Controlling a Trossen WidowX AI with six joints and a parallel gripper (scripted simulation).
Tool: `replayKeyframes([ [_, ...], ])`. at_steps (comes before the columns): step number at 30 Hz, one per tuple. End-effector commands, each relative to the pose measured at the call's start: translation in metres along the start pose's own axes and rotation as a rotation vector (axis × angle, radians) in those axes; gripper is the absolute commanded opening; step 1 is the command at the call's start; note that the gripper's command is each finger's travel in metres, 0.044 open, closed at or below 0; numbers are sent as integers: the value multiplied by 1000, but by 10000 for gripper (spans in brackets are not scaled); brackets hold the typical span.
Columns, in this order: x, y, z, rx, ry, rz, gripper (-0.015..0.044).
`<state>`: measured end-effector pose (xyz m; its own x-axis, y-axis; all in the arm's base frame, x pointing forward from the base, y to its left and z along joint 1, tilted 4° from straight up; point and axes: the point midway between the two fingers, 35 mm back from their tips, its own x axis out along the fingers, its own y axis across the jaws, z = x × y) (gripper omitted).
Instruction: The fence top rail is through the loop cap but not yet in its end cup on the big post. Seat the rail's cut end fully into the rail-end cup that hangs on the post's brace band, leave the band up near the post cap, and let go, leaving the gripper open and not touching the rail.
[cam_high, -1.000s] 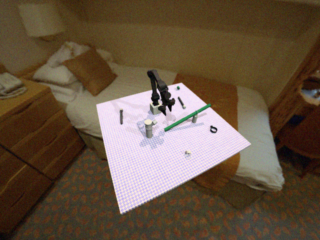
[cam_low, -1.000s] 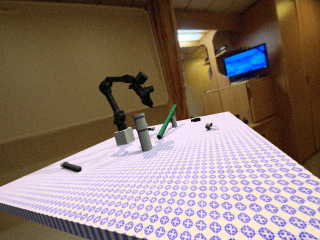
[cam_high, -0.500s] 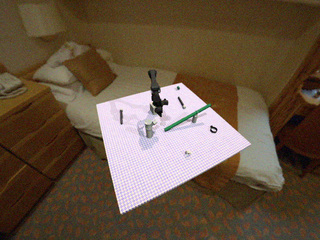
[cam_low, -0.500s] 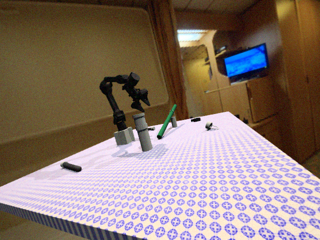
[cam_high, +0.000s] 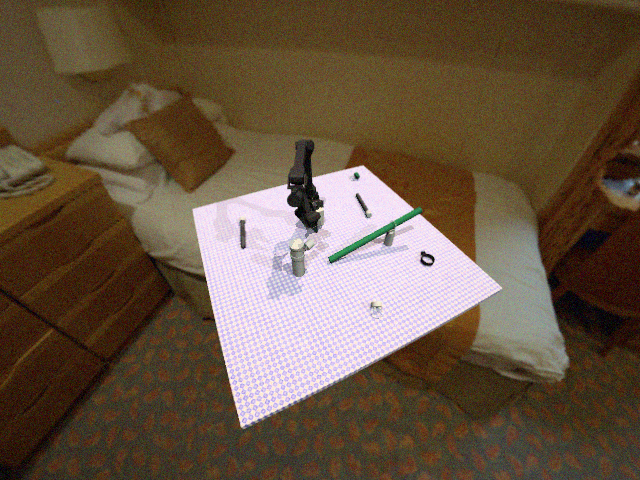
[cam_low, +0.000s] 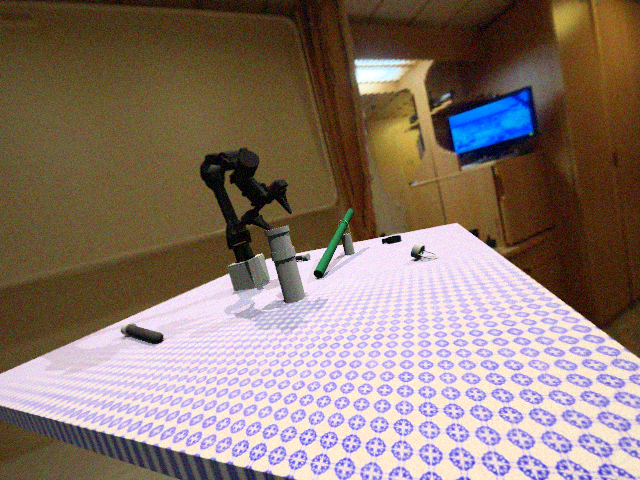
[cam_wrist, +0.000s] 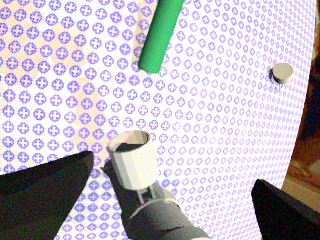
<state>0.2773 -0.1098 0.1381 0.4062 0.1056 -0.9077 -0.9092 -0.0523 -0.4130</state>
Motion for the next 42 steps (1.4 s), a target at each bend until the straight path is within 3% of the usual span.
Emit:
replayKeyframes([
  [1,-9,16,-20,-363,-32,-34,440],
  [14,-9,16,-20,-363,-32,-34,440],
  [22,35,38,-28,-363,-32,-33,440],
  [42,58,37,-29,-363,-32,-34,440],
])
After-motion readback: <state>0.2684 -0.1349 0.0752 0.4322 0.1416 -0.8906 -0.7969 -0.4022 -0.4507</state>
